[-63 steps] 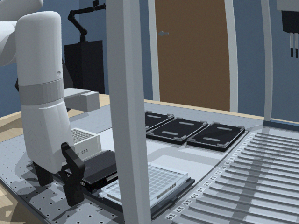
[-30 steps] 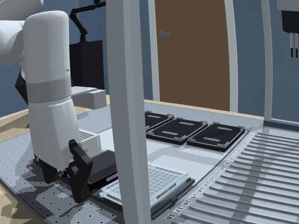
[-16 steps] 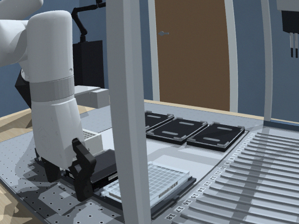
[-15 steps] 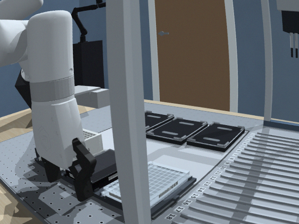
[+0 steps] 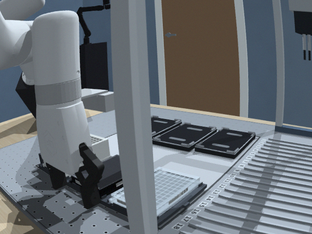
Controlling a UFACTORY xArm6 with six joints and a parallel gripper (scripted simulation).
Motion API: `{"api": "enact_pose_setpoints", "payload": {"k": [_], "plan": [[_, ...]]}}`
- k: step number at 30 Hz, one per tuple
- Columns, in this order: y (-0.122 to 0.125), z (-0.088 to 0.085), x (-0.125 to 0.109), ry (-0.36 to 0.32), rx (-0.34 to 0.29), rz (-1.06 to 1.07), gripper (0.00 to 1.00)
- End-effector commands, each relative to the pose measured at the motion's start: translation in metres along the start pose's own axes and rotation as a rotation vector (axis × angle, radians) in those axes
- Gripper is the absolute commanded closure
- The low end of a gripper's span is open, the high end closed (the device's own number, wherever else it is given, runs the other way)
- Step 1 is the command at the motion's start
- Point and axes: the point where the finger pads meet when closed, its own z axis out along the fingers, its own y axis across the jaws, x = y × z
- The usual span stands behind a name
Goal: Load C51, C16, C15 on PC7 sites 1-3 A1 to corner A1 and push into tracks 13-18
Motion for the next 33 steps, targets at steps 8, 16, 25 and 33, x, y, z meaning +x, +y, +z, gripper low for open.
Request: {"api": "enact_pose_setpoints", "payload": {"k": [8,16,25,33], "plan": [[0.001,-0.001,0.004,0.0,-0.003,0.0,0.0],[0.001,-0.001,0.008,0.0,-0.003,0.0,0.0],[0.001,-0.001,0.012,0.0,-0.003,0.0,0.0],[0.001,-0.001,0.012,0.0,-0.003,0.0,0.0]]}}
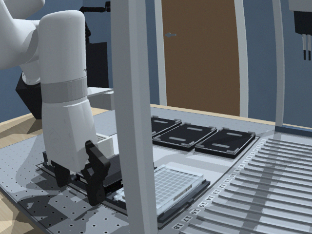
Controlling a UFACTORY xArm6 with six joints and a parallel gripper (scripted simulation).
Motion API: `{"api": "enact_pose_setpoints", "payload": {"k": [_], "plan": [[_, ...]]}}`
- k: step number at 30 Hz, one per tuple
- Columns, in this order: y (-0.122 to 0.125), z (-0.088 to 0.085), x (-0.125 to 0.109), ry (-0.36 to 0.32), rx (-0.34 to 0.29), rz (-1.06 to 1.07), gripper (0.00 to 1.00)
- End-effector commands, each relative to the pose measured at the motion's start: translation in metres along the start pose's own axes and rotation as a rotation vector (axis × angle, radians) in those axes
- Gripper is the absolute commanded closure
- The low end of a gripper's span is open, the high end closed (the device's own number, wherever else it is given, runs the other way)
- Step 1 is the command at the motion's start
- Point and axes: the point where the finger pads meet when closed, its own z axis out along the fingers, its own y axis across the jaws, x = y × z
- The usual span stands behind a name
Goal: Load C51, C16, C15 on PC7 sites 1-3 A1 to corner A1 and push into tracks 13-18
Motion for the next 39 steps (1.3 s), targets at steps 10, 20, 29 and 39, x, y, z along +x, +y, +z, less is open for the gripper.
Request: {"api": "enact_pose_setpoints", "payload": {"k": [10,20,29,39], "plan": [[0.001,-0.001,0.0,0.0,-0.003,0.0,0.0],[0.001,-0.001,-0.005,0.0,-0.003,0.0,0.0],[0.001,-0.001,-0.011,0.0,-0.003,0.0,0.0],[0.001,-0.001,-0.016,0.0,-0.003,0.0,0.0]]}}
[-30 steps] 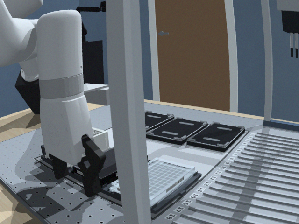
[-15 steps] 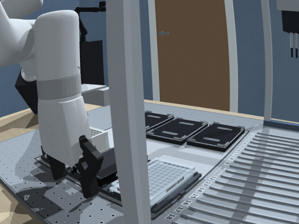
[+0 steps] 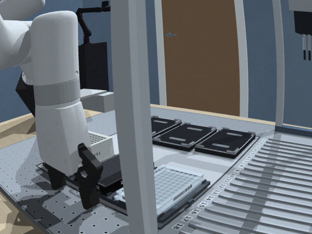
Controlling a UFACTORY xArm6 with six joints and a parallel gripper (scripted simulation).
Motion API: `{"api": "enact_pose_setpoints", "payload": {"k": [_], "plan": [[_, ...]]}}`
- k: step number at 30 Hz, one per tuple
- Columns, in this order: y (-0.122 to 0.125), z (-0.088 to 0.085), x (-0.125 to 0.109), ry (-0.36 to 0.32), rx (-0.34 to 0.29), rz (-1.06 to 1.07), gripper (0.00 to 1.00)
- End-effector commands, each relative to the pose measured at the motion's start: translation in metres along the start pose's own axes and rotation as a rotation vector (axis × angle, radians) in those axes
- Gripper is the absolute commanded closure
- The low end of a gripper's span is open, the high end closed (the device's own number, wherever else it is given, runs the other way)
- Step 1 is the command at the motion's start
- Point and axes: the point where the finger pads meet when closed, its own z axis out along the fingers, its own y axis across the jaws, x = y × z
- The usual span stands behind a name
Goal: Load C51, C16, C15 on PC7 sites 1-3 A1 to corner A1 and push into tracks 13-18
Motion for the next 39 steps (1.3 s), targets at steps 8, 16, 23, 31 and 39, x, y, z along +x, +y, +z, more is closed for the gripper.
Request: {"api": "enact_pose_setpoints", "payload": {"k": [8,16,23,31,39], "plan": [[0.001,-0.001,-0.008,-0.001,-0.003,0.001,0.0],[0.001,-0.001,-0.012,-0.001,-0.003,0.001,0.0],[0.001,-0.001,-0.016,-0.001,-0.003,0.001,0.0],[0.001,-0.001,-0.02,-0.001,-0.003,0.001,0.0],[0.001,-0.001,-0.026,-0.001,-0.003,0.001,0.0]]}}
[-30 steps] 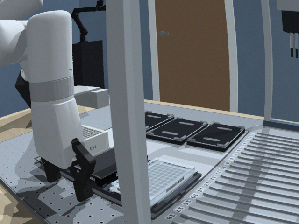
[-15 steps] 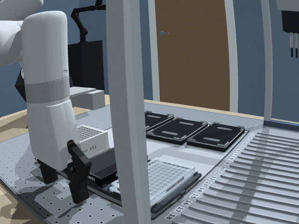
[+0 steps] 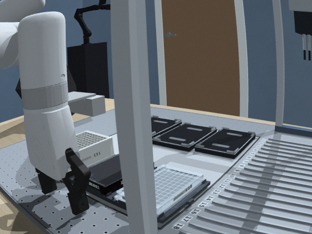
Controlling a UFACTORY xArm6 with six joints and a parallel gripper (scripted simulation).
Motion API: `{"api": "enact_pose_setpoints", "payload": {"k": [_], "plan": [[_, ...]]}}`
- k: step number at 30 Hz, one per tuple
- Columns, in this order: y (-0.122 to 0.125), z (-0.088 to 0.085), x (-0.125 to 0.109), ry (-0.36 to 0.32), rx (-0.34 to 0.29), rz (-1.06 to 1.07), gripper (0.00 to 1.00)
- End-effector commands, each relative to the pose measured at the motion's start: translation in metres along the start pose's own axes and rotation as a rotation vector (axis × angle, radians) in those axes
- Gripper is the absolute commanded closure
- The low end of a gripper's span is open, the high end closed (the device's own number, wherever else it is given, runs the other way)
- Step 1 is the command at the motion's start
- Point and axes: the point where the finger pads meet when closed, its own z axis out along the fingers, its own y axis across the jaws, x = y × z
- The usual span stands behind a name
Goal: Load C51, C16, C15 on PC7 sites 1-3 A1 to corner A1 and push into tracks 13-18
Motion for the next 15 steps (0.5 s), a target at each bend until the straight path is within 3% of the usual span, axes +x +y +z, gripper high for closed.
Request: {"api": "enact_pose_setpoints", "payload": {"k": [1,15], "plan": [[0.0011,-0.0009,-0.0032,-0.001,-0.003,0.0,0.0],[0.0011,-0.0009,-0.007,-0.001,-0.003,0.0,0.0]]}}
